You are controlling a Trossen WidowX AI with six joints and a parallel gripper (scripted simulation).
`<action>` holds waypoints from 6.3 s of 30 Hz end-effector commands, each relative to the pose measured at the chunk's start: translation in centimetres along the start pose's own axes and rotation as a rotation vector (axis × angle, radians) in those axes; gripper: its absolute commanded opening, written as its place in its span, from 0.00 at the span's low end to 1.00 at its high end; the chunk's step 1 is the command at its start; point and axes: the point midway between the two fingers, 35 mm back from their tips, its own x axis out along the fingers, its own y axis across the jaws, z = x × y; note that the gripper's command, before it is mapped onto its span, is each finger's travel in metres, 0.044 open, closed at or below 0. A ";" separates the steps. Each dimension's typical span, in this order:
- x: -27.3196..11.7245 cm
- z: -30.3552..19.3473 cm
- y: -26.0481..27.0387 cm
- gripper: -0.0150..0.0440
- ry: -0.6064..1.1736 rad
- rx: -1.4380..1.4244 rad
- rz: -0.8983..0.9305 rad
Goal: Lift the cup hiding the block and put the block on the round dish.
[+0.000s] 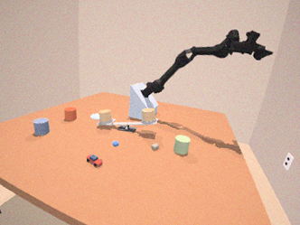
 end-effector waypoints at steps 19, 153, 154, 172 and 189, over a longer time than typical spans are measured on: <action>-9.8 -3.2 -19.7 1.00 0.205 -0.190 -0.600; -84.2 -27.0 -22.2 1.00 -0.434 1.953 -2.111; -84.3 -27.5 -22.4 1.00 -0.434 1.953 -2.111; -84.5 -29.6 -23.4 1.00 -0.435 1.952 -2.110; -84.7 -32.1 -24.3 1.00 -0.434 1.954 -2.108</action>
